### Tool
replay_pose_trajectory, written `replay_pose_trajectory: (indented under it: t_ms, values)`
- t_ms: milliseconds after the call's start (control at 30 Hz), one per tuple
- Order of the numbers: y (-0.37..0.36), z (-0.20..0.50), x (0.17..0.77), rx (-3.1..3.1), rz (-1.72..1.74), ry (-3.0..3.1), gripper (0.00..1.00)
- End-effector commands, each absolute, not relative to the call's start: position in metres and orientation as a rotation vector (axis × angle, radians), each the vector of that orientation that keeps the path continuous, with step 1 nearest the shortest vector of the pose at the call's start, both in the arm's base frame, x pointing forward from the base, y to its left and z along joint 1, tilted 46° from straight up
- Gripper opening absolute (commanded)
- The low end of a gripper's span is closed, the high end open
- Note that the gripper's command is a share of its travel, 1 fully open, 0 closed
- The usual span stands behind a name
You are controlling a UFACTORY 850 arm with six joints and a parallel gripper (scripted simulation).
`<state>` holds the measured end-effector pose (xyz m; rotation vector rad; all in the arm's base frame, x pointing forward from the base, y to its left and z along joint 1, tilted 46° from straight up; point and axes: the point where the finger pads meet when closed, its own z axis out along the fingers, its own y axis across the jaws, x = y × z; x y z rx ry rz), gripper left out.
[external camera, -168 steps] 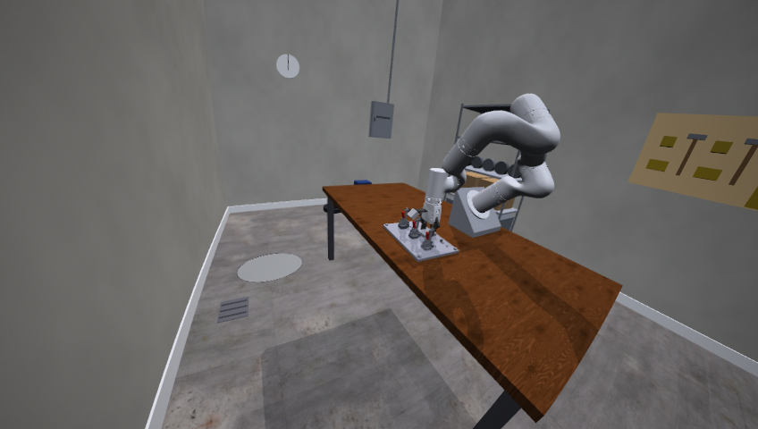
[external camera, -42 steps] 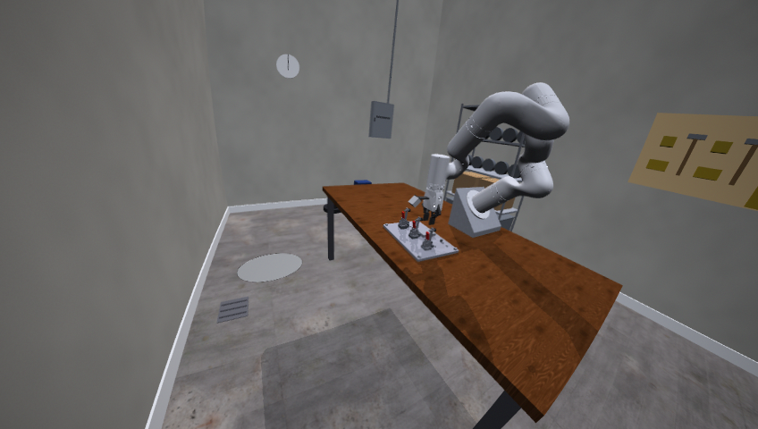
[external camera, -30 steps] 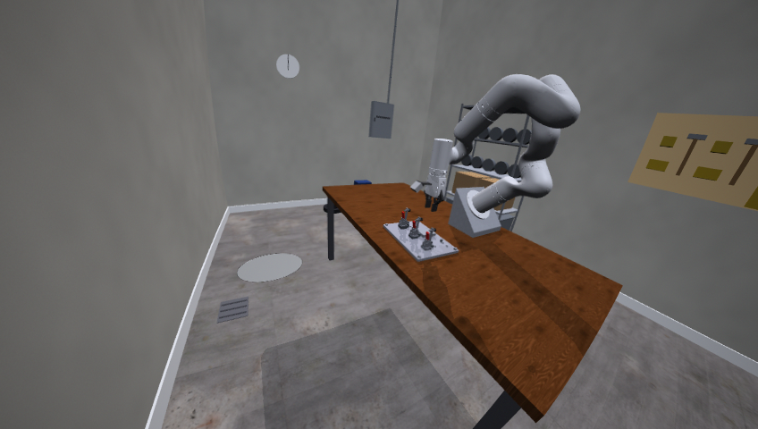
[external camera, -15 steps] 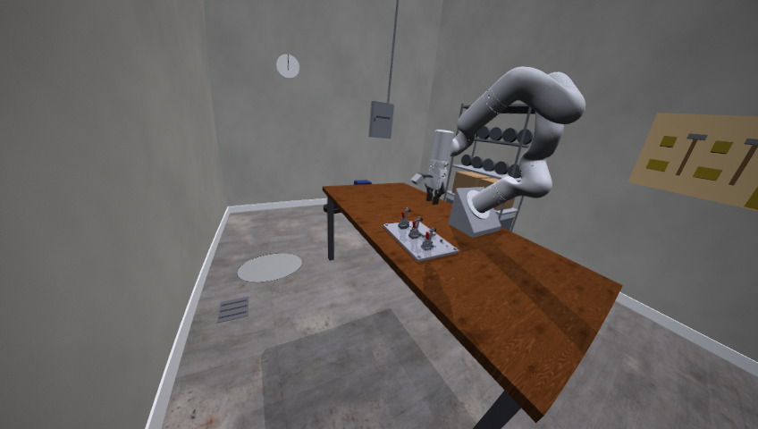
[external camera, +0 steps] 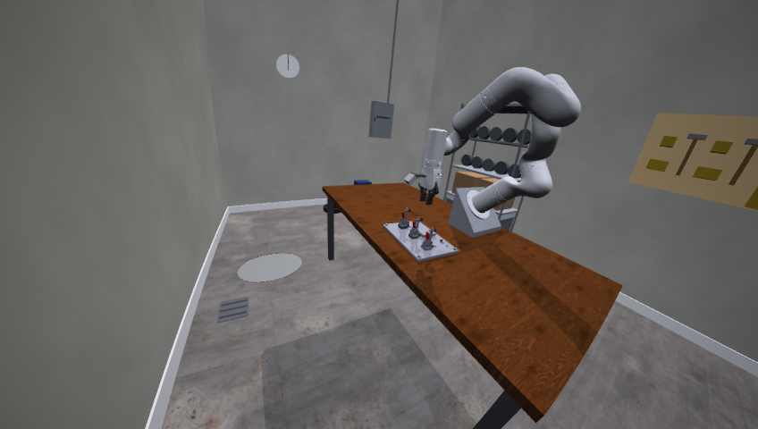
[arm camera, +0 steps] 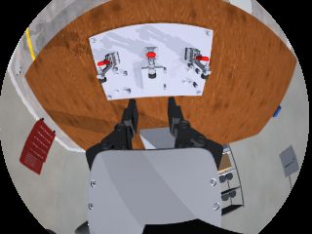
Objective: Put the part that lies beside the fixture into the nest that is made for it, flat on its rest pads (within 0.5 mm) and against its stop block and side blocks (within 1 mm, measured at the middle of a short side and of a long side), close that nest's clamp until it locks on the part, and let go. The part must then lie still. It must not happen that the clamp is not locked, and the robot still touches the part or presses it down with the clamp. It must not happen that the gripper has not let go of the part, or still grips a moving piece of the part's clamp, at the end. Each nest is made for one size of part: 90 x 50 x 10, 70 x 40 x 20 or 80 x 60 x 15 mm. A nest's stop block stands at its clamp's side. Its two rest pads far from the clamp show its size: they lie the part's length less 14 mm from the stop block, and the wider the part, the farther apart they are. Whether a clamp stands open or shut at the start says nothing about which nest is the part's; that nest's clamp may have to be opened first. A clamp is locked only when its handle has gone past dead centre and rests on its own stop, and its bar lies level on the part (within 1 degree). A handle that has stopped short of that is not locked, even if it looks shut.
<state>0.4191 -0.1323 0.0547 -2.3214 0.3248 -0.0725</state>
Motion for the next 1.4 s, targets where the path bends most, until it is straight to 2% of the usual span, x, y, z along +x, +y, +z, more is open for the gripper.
replay_pose_trajectory:
  t_ms: [0,800,1367]
  values:
    - [-0.138,0.054,0.440,-2.322,-0.073,0.325,0.47]
    - [-0.143,0.051,0.464,-2.322,-0.073,0.325,0.47]
    - [-0.115,0.023,0.470,-2.322,-0.073,0.325,0.47]
